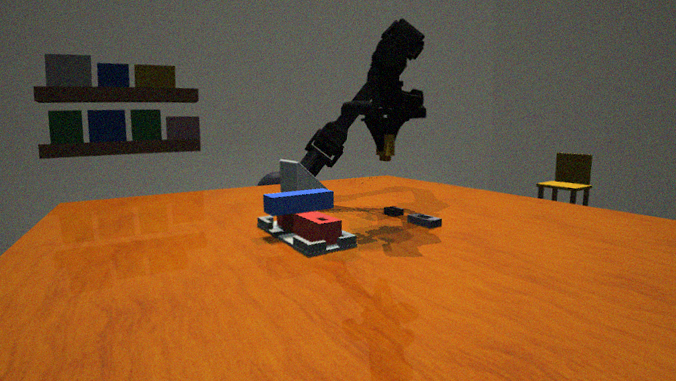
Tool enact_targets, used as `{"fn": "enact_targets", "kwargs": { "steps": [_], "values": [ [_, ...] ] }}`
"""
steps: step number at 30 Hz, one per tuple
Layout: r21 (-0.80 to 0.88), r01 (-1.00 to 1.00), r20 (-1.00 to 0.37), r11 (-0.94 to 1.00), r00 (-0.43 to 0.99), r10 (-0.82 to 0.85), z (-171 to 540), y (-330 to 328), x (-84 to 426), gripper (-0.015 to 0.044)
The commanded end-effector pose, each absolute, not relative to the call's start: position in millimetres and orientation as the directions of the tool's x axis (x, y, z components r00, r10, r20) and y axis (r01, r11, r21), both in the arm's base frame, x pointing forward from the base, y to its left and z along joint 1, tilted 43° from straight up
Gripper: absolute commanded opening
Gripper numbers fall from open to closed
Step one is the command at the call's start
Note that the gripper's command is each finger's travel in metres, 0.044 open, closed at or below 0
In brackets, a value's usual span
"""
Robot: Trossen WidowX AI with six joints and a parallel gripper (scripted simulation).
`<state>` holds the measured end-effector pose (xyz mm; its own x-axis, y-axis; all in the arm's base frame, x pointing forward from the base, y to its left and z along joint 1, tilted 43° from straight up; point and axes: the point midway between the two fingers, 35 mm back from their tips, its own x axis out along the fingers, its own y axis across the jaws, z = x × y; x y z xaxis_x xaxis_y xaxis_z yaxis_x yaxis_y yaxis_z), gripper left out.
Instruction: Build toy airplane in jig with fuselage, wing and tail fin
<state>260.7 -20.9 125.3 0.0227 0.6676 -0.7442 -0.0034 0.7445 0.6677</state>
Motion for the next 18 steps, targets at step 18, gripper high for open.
{"fn": "enact_targets", "kwargs": {
  "steps": [18],
  "values": [
    [0.663,-0.019,-0.748,0.748,0.021,0.663,84,-56,293,0.0]
  ]
}}
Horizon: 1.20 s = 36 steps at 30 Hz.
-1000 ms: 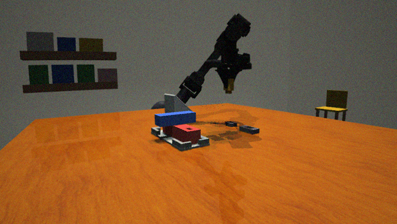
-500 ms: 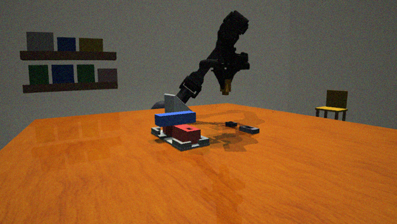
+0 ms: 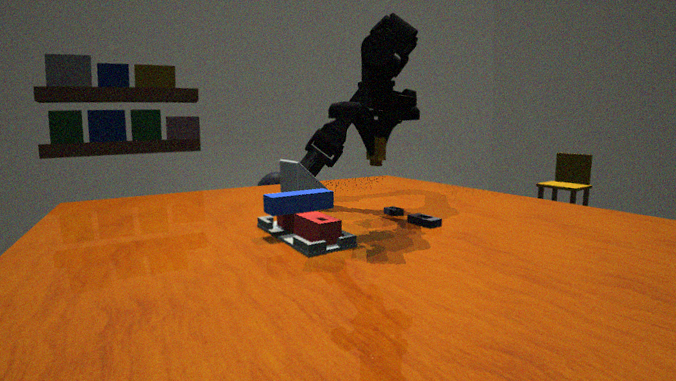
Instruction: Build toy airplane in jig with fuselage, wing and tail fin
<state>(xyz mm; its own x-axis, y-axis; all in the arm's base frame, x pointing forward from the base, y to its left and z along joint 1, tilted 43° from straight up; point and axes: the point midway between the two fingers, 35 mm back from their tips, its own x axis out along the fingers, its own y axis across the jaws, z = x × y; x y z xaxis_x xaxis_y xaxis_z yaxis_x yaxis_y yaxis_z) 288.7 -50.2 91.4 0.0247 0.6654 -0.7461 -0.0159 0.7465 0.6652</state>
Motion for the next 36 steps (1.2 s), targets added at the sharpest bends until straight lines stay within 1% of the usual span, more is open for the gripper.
{"fn": "enact_targets", "kwargs": {
  "steps": [1,36],
  "values": [
    [0.663,-0.02,-0.748,0.748,0.021,0.663,82,-57,294,0.0],
    [0.66,-0.04,-0.75,0.75,0.026,0.661,-7,-112,326,0.0]
  ]
}}
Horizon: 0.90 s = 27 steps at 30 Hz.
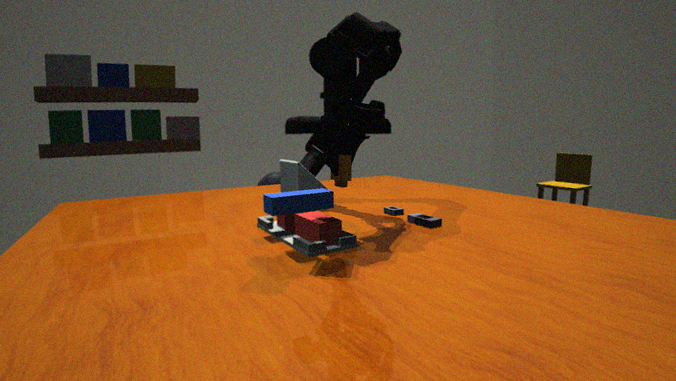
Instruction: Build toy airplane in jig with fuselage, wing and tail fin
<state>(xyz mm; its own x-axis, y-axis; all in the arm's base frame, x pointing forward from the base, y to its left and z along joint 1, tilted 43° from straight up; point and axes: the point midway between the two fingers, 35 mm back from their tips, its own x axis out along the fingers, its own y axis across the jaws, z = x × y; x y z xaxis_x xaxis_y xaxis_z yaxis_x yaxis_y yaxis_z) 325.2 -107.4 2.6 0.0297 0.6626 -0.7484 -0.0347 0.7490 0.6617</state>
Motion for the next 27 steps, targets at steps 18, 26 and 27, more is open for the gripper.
{"fn": "enact_targets", "kwargs": {
  "steps": [18,26,27],
  "values": [
    [0.662,-0.049,-0.748,0.748,0.026,0.663,-36,-127,331,0.0065],
    [0.662,-0.049,-0.748,0.748,0.026,0.663,-37,-127,330,0.0065],
    [0.662,-0.049,-0.748,0.748,0.026,0.663,-37,-127,330,0.0065]
  ]
}}
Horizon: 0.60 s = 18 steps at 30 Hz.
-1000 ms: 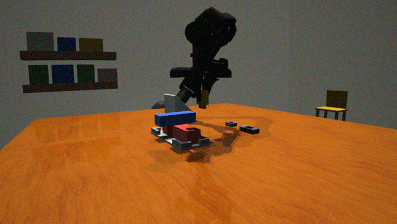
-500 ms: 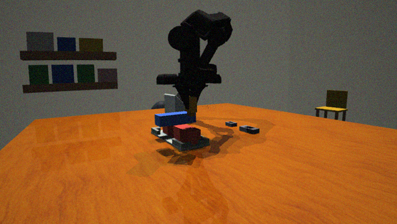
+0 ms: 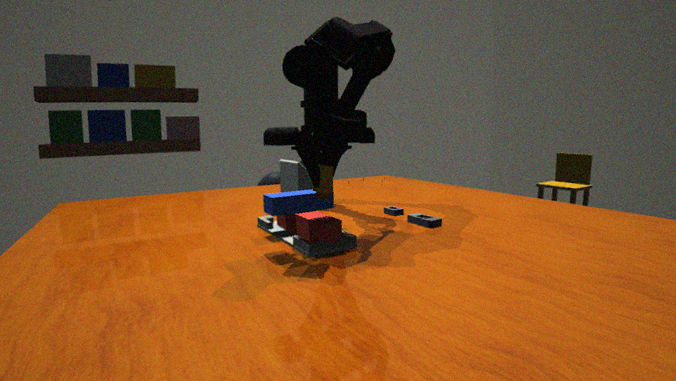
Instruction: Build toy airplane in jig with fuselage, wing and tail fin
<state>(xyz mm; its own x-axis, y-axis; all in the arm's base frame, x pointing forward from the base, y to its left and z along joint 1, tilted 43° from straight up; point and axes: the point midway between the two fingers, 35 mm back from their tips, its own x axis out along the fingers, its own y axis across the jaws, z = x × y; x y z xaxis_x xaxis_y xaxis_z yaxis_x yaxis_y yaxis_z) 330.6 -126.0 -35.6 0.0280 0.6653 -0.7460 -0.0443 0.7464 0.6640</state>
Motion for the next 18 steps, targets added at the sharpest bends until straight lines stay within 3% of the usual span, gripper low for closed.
{"fn": "enact_targets", "kwargs": {
  "steps": [1,18],
  "values": [
    [0.662,-0.049,-0.748,0.748,0.026,0.663,-36.8,-126.6,330.3,0.0065],
    [0.662,-0.049,-0.748,0.748,0.026,0.663,-43.3,-122.6,330.6,0.0065]
  ]
}}
